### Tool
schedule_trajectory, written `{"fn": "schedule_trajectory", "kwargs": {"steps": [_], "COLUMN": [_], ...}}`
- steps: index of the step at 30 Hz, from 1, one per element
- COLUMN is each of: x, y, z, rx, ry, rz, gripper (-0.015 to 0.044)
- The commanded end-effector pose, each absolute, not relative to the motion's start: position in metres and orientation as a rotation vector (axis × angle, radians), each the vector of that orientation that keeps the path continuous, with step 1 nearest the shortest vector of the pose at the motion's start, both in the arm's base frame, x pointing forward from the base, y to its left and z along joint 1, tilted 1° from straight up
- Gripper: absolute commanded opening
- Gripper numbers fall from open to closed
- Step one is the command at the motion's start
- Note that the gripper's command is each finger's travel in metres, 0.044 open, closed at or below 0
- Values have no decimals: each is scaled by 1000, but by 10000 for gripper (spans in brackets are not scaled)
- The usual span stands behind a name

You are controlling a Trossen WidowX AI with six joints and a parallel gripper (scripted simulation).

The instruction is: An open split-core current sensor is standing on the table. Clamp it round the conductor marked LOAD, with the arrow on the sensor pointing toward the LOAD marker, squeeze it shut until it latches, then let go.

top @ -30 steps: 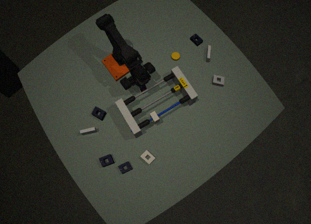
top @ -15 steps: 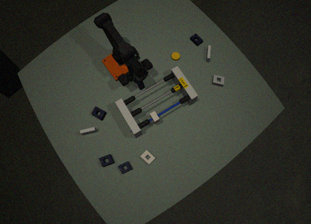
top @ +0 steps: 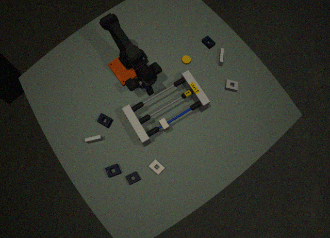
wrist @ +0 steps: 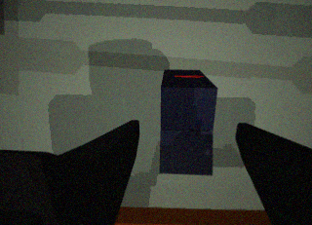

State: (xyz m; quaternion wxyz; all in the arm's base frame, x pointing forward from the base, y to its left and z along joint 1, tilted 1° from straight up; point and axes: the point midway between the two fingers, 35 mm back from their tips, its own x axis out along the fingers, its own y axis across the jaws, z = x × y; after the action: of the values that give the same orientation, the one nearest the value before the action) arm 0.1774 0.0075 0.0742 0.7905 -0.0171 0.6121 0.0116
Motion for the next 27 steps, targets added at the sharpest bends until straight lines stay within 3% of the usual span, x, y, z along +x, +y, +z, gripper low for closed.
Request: {"fn": "schedule_trajectory", "kwargs": {"steps": [1,8,10,27], "x": [175,163,163,185], "y": [8,7,7,9], "z": [94,128,128,131], "rx": [-37,-37,-92,-1249], "ry": [1310,1309,1319,1202], "rz": [23,18,61,1223], "gripper": [284,284,320,320]}}
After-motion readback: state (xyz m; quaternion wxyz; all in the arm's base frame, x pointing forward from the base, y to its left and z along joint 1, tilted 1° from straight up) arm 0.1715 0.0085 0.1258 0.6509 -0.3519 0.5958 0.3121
